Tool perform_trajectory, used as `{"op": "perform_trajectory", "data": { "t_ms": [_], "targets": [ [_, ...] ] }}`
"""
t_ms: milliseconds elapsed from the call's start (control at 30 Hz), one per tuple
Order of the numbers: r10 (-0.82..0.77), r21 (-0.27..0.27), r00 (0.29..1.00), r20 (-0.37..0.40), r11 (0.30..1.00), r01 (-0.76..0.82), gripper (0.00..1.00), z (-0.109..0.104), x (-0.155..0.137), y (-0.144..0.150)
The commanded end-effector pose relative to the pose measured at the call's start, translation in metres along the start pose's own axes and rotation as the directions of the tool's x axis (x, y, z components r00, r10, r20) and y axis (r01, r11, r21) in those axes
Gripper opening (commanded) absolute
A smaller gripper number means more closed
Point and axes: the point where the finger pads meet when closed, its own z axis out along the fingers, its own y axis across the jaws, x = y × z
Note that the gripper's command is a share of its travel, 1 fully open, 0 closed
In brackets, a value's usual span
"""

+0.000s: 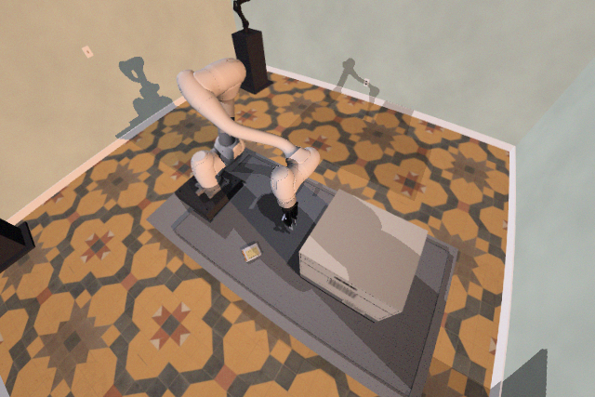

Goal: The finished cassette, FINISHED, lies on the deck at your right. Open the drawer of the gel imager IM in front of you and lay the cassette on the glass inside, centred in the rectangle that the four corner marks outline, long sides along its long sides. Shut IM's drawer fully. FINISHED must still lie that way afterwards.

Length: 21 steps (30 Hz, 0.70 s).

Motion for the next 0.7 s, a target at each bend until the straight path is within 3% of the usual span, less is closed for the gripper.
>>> {"op": "perform_trajectory", "data": {
  "t_ms": [0, 667],
  "targets": [
    [0.000, 0.000, 1.000, 0.000, 1.000, 0.000, 0.24, 0.007, 0.018, 0.000],
    [0.000, 0.000, 1.000, 0.000, 1.000, 0.000, 0.24, 0.037, 0.100, 0.001]
  ]
}}
